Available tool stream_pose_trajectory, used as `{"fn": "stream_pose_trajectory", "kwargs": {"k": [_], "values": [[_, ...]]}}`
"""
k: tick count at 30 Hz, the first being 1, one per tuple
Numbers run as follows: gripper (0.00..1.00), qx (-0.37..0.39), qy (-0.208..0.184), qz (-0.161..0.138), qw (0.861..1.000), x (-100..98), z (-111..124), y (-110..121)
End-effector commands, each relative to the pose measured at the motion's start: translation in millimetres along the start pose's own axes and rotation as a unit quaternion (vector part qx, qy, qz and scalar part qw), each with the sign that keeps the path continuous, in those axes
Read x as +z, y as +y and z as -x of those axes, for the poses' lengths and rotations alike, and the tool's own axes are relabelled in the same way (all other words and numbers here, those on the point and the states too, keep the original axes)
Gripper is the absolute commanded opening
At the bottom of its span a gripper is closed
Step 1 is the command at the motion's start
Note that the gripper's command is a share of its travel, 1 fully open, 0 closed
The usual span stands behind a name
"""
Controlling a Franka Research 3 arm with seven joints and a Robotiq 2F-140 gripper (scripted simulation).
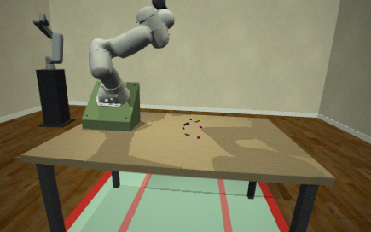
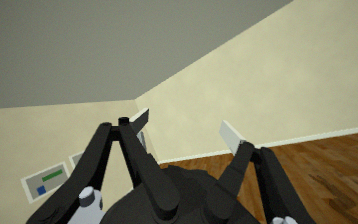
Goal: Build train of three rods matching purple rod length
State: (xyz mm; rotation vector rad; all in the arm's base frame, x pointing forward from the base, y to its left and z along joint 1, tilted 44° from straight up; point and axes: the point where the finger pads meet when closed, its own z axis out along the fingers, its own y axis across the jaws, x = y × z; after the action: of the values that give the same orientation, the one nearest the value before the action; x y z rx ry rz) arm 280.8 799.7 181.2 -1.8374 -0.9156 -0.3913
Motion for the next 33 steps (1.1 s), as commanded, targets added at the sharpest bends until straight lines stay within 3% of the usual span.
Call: {"fn": "stream_pose_trajectory", "kwargs": {"k": [1,4,5,8,33], "values": [[1.00,-0.008,-0.002,0.002,1.000,0.1,0,2],[1.00,-0.008,-0.002,0.002,1.000,0.1,0,2],[1.00,-0.050,-0.032,0.028,0.998,-0.9,23,38],[1.00,-0.069,-0.047,0.039,0.996,-2.5,33,55],[1.00,-0.069,-0.047,0.040,0.996,-2.5,34,55]]}}
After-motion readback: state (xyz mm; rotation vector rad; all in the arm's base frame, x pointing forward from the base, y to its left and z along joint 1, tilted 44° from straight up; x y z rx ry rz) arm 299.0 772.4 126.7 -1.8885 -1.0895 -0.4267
